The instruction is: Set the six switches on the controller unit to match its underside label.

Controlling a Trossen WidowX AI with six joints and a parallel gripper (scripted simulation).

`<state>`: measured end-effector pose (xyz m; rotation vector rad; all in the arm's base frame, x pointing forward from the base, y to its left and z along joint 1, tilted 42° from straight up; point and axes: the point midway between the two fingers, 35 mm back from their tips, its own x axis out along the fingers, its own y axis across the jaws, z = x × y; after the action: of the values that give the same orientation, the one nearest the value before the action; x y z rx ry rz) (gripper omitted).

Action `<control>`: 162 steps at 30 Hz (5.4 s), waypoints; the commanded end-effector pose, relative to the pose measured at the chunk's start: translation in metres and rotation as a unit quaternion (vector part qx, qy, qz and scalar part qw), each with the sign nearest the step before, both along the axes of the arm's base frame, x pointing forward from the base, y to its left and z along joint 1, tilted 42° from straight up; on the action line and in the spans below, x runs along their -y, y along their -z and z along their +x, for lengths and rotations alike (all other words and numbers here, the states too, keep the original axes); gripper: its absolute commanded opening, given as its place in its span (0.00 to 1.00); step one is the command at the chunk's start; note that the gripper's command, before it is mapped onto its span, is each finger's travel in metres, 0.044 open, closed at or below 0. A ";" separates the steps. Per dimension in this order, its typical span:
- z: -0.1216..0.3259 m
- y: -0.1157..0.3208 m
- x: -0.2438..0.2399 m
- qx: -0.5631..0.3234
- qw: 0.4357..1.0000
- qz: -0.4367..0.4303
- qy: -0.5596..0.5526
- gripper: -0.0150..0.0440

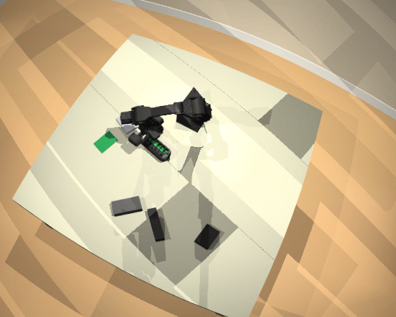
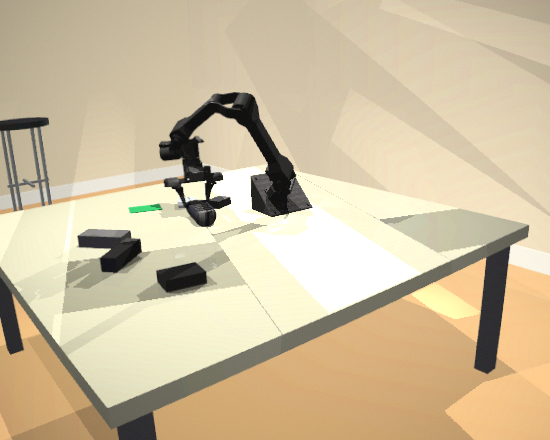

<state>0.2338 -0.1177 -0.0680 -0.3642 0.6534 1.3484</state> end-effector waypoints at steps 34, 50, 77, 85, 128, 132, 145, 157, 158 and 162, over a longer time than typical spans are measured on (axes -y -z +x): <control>0.003 -0.029 0.008 -0.005 1.000 -0.030 -0.002 0.82; 0.004 -0.043 0.009 -0.008 0.999 -0.046 -0.004 0.82; 0.007 -0.065 0.008 -0.014 0.997 -0.074 -0.008 0.82; 0.008 -0.072 0.007 -0.016 0.996 -0.082 -0.009 0.82; 0.014 -0.103 -0.001 -0.024 0.992 -0.120 -0.014 0.82; 0.014 -0.106 -0.002 -0.025 0.992 -0.124 -0.014 0.82; 0.017 -0.116 -0.007 -0.028 0.990 -0.136 -0.016 0.82; 0.019 -0.125 -0.011 -0.031 0.988 -0.148 -0.017 0.82; 0.019 -0.126 -0.012 -0.031 0.988 -0.149 -0.018 0.82; 0.020 -0.129 -0.013 -0.032 0.988 -0.153 -0.018 0.82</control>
<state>0.2515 -0.1081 0.0551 -0.5772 0.9162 1.3020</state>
